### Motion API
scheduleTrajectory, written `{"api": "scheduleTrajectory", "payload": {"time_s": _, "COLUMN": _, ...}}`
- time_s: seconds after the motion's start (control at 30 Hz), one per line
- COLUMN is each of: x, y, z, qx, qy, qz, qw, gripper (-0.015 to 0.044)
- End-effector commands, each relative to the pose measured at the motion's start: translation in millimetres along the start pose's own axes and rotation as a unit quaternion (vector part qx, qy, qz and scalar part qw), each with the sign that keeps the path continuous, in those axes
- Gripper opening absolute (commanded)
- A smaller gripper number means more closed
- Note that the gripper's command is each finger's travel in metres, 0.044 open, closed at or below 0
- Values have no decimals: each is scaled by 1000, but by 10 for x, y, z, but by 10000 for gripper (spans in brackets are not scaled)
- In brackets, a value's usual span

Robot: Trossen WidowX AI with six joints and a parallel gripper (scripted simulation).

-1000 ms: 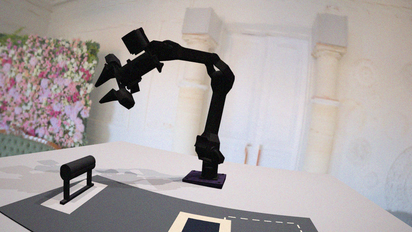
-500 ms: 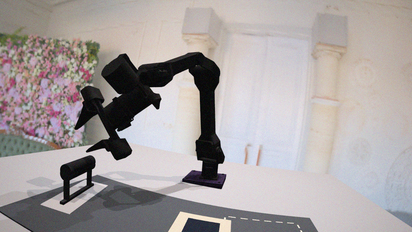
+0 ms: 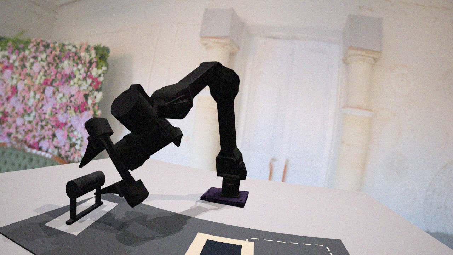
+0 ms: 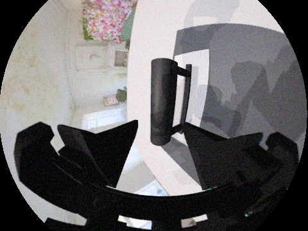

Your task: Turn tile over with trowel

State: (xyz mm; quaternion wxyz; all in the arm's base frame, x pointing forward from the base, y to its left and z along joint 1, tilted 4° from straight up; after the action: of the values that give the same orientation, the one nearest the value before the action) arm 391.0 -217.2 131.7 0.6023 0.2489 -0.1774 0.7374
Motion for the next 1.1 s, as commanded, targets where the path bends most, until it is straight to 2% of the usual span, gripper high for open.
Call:
{"api": "scheduleTrajectory", "payload": {"time_s": 0.0, "x": -82, "y": -10, "z": -25, "qx": 5, "qy": -2, "qz": -1, "qw": 1000, "gripper": 300}}
{"api": "scheduleTrajectory", "payload": {"time_s": 0.97, "x": -528, "y": 4, "z": -19, "qx": 5, "qy": 0, "qz": -1, "qw": 1000, "gripper": 300}}
{"api": "scheduleTrajectory", "payload": {"time_s": 1.07, "x": -528, "y": 4, "z": -19, "qx": 5, "qy": 0, "qz": -1, "qw": 1000, "gripper": 221}}
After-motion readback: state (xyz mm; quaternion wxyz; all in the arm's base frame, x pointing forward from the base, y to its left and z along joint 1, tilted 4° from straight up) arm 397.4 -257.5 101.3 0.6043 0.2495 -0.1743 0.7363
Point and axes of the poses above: the point midway between the two fingers, 35 mm back from their tips, its own x axis back along the fingers, its own z axis across the jaws, y = z × x, the point moved 1 cm from there along x, back along the fingers, and after that the axes turned 6 degrees about x, right-handed, at the moved point
